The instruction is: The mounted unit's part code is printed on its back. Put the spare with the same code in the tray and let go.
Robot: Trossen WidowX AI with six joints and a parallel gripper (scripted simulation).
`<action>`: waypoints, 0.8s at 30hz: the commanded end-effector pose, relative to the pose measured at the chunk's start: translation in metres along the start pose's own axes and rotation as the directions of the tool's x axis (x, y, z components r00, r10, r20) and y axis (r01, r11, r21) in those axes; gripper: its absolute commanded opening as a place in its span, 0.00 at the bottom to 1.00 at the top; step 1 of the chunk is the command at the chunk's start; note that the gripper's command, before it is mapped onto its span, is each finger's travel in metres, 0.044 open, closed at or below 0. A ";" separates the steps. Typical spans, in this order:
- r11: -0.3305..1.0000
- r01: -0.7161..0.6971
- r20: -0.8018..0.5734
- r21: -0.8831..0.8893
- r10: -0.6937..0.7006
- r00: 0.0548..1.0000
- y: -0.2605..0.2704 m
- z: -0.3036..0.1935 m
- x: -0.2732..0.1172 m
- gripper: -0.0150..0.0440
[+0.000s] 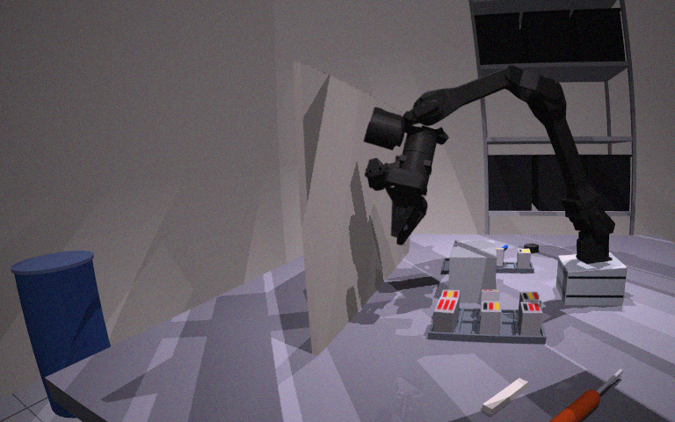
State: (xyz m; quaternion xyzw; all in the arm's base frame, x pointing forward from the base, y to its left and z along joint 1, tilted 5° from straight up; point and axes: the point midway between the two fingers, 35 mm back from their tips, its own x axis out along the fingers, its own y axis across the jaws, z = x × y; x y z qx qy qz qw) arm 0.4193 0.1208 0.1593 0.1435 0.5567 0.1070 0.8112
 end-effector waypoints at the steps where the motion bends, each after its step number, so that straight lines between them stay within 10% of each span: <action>1: 0.992 0.118 -0.006 0.034 -0.118 0.993 -0.047 0.005 -0.037 1.00; 12: 0.920 0.389 -0.231 0.035 -0.372 0.899 -0.160 -0.035 -0.119 1.00; 24: 0.921 0.389 -0.230 0.035 -0.371 0.899 -0.182 -0.049 -0.065 1.00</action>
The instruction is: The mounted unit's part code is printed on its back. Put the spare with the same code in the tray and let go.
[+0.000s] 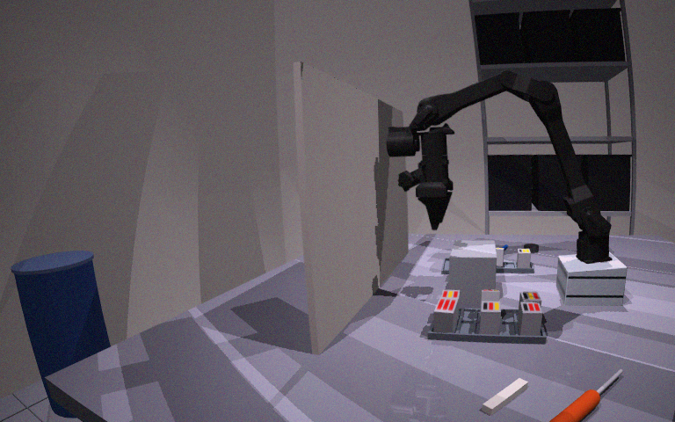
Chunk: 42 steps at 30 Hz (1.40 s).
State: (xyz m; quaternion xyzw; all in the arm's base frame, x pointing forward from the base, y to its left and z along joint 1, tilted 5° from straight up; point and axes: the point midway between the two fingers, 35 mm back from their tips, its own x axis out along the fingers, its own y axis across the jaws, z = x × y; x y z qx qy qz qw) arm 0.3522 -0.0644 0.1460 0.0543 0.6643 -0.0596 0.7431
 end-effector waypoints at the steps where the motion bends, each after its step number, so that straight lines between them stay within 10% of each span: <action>1: 1.000 0.005 0.002 -0.002 -0.005 1.000 -0.001 -0.001 0.010 1.00; 13: 1.000 0.005 0.002 -0.002 -0.005 1.000 -0.001 -0.001 0.010 1.00; 17: 0.963 0.009 -0.003 0.268 -0.009 1.000 -0.041 -0.017 0.010 1.00; 24: 0.501 0.018 -0.011 0.865 -0.018 1.000 -0.134 -0.084 0.010 1.00; 30: -0.063 0.011 -0.013 0.998 -0.023 1.000 -0.179 -0.148 0.011 1.00; 36: -0.081 0.011 -0.013 0.997 -0.023 1.000 -0.180 -0.150 0.012 1.00; 42: -0.082 0.011 -0.012 0.997 -0.022 1.000 -0.177 -0.149 0.049 0.76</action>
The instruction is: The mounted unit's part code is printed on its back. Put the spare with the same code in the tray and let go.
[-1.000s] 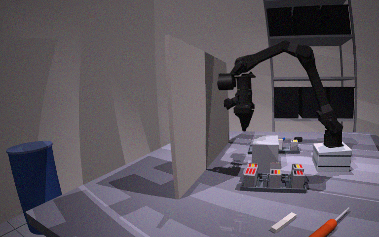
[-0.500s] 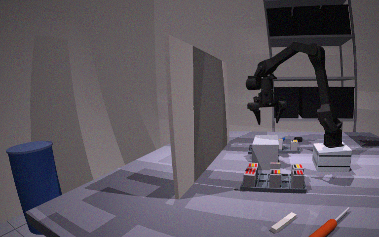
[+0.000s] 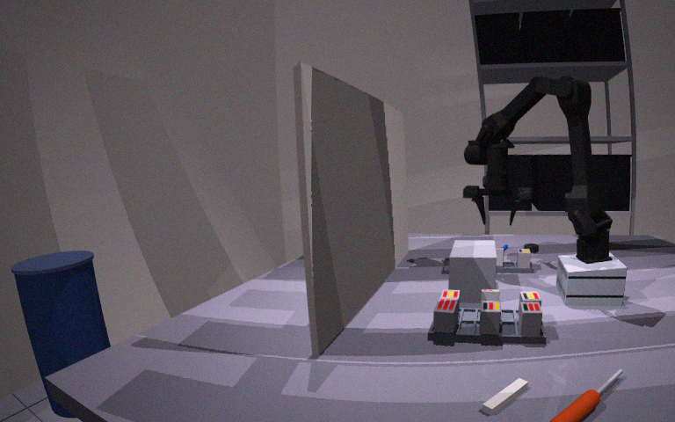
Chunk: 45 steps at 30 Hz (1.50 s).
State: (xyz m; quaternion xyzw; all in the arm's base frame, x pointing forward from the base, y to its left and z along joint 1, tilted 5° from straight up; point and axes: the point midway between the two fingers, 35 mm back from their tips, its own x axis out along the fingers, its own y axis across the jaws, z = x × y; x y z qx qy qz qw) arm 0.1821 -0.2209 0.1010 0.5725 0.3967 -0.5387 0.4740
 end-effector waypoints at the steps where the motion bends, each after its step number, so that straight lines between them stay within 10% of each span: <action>1: 1.000 0.015 -0.017 0.003 -0.015 1.000 -0.003 -0.006 0.023 0.76; 45: 1.000 0.015 -0.017 0.004 -0.015 1.000 -0.002 -0.004 0.083 0.76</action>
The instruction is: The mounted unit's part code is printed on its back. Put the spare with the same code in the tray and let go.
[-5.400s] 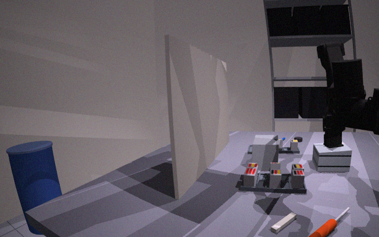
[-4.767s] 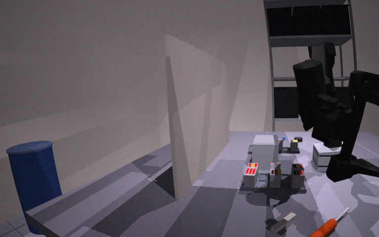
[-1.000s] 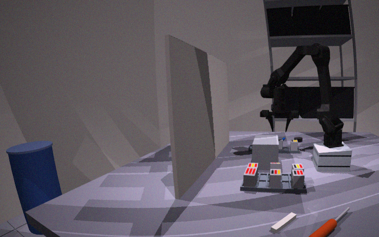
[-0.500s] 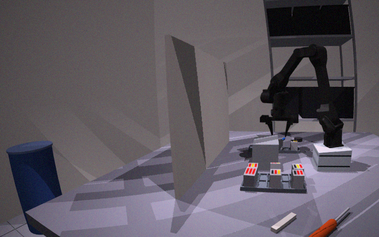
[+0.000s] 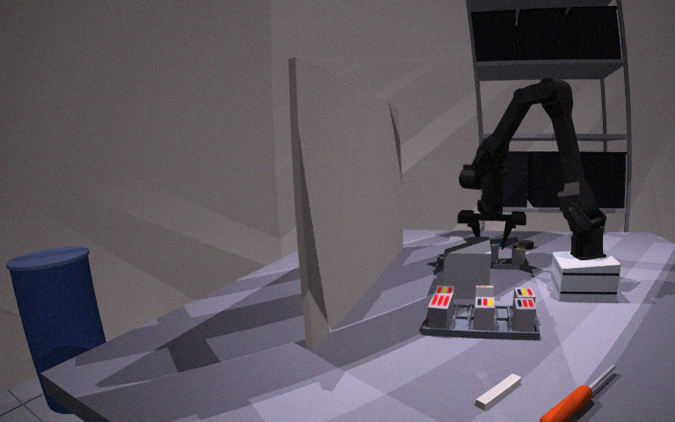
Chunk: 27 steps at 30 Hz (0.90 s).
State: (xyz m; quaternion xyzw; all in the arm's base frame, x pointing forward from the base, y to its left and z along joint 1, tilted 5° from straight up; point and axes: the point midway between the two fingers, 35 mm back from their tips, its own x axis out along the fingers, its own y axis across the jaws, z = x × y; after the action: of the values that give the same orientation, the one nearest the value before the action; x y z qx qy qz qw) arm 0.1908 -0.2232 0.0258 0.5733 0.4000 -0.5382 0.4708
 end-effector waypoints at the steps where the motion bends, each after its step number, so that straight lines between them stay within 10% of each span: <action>1: 1.000 0.009 -0.010 0.003 -0.009 1.000 -0.002 -0.002 0.009 0.76; 27: 1.000 0.009 -0.007 0.001 -0.009 1.000 -0.004 -0.002 0.026 0.67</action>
State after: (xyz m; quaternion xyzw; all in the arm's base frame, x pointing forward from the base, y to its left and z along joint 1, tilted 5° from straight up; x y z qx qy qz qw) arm 0.1898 -0.2211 -0.0011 0.5735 0.4042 -0.5385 0.4667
